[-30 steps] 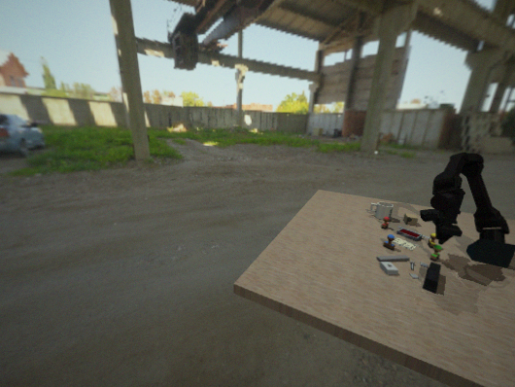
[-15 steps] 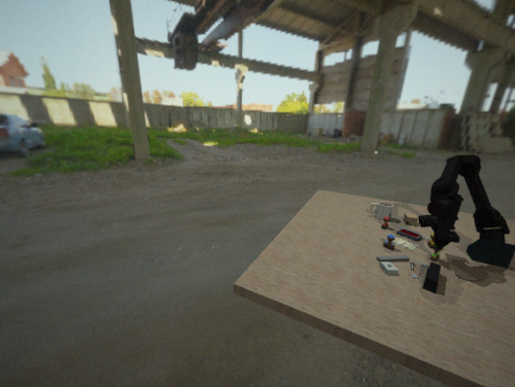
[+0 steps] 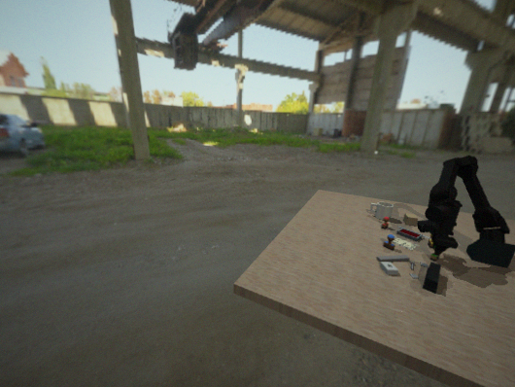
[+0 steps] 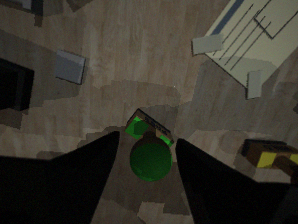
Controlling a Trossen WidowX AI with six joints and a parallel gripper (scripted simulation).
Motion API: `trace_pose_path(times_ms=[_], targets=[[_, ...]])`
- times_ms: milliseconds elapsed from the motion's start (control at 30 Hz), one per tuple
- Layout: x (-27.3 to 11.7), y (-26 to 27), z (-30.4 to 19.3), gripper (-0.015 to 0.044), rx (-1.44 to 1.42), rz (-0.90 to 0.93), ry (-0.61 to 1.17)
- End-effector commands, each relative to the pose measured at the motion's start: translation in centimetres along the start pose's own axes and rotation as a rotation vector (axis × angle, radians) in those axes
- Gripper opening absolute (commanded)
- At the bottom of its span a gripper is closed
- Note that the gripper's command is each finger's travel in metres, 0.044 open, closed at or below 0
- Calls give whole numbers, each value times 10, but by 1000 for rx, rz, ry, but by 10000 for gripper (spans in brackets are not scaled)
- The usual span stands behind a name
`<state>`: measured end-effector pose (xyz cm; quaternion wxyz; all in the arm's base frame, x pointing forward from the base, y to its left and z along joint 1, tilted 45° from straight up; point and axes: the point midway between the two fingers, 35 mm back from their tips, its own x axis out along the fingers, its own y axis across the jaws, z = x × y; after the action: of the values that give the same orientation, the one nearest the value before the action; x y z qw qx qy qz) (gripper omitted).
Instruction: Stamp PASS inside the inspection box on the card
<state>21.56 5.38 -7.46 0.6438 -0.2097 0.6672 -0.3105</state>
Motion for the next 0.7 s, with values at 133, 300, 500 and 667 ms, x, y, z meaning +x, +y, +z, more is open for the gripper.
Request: trace_pose_path(times_ms=[133, 300, 500, 667], targets=[[13, -2, -3, 219, -8, -9, 3], [11, -1, -2, 205, -1, -4, 2], [11, -1, -2, 165, -1, -4, 2], [11, -1, -2, 132, -1, -4, 2]])
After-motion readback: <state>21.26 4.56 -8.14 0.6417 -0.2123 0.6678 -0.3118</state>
